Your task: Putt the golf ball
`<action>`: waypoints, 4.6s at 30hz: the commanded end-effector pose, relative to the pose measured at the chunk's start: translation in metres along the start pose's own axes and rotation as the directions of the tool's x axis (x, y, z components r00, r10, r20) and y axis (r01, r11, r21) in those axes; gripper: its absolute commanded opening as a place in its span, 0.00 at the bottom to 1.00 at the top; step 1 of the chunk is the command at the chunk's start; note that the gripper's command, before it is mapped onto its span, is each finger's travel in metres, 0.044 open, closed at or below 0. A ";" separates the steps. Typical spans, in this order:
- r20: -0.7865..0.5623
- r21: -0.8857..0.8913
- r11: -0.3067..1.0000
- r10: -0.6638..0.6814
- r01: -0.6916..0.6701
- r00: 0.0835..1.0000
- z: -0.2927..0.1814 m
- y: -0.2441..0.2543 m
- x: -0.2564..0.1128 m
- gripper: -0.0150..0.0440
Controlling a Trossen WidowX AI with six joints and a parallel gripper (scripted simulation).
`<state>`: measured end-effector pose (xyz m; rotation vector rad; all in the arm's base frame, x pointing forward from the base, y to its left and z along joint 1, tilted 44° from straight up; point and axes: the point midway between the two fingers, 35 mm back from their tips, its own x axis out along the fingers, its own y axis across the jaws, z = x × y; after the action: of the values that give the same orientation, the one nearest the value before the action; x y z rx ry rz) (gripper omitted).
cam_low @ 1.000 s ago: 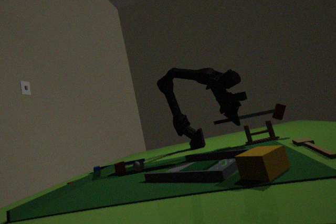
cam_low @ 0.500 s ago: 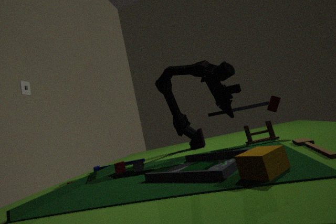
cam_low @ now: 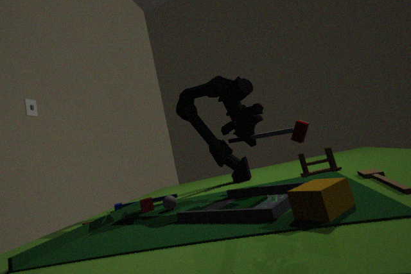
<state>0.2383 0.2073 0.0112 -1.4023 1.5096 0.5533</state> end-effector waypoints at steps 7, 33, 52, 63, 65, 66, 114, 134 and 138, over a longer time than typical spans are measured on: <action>-0.028 0.391 0.919 -0.045 0.052 0.999 -0.059 -0.046 -0.021 0.25; -0.188 0.970 0.132 -0.114 0.203 0.975 -0.238 -0.096 -0.051 0.25; -0.200 0.975 0.073 -0.117 0.210 0.973 -0.256 -0.101 -0.016 0.25; -0.200 0.975 0.073 -0.118 0.210 0.973 -0.259 -0.102 -0.004 0.25; -0.200 0.975 0.073 -0.118 0.210 0.973 -0.259 -0.103 -0.001 0.25; -0.200 0.975 0.073 -0.118 0.210 0.973 -0.260 -0.103 0.001 0.25; -0.196 0.976 0.071 -0.118 0.206 0.973 -0.157 -0.096 0.036 0.25; -0.198 0.975 0.078 -0.115 0.207 0.974 -0.147 -0.090 -0.011 0.25; -0.198 0.975 0.078 -0.115 0.207 0.974 -0.147 -0.090 -0.011 0.25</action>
<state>0.2707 0.0675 0.1091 -0.3780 1.2295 -0.7113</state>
